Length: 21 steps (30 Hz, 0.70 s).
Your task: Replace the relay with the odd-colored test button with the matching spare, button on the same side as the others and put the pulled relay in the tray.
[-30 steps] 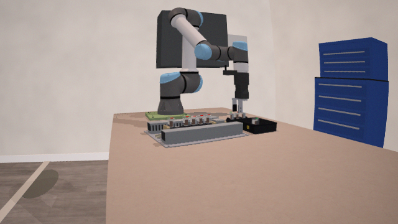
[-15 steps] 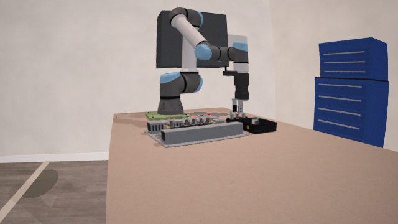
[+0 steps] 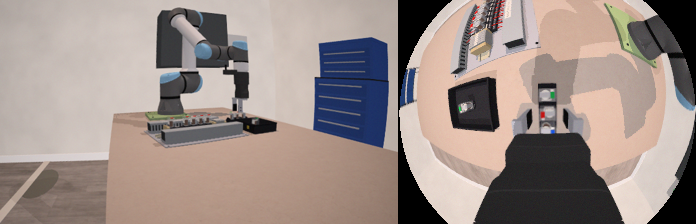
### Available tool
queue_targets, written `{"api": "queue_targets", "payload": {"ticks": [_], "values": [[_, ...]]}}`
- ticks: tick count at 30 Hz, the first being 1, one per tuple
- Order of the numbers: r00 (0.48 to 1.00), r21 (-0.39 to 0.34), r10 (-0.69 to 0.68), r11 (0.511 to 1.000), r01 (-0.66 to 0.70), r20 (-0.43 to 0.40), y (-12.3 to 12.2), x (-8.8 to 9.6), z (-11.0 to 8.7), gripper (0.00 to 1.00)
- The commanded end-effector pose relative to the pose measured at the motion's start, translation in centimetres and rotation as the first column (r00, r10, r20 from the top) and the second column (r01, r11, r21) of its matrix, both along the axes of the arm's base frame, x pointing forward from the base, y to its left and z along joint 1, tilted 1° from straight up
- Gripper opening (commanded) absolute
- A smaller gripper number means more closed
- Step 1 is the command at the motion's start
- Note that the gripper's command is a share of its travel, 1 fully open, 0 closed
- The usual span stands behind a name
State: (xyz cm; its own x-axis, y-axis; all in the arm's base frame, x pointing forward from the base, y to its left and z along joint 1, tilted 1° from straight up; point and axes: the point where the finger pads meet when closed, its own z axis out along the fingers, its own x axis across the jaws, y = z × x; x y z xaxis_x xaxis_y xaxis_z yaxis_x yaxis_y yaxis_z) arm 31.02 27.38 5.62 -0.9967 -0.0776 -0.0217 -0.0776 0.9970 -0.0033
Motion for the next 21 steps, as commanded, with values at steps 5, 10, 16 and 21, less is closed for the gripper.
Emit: {"api": "queue_targets", "payload": {"ticks": [5,10,16,21], "values": [[1.0,0.001,0.0,1.0,0.0,0.001,0.02,0.02,0.35,1.0],[1.0,0.001,0.0,1.0,0.0,0.001,0.02,0.02,0.35,1.0],[1.0,0.001,0.0,1.0,0.0,0.001,0.02,0.02,0.35,1.0],[1.0,0.001,0.0,1.0,0.0,0.001,0.02,0.01,0.5,1.0]]}}
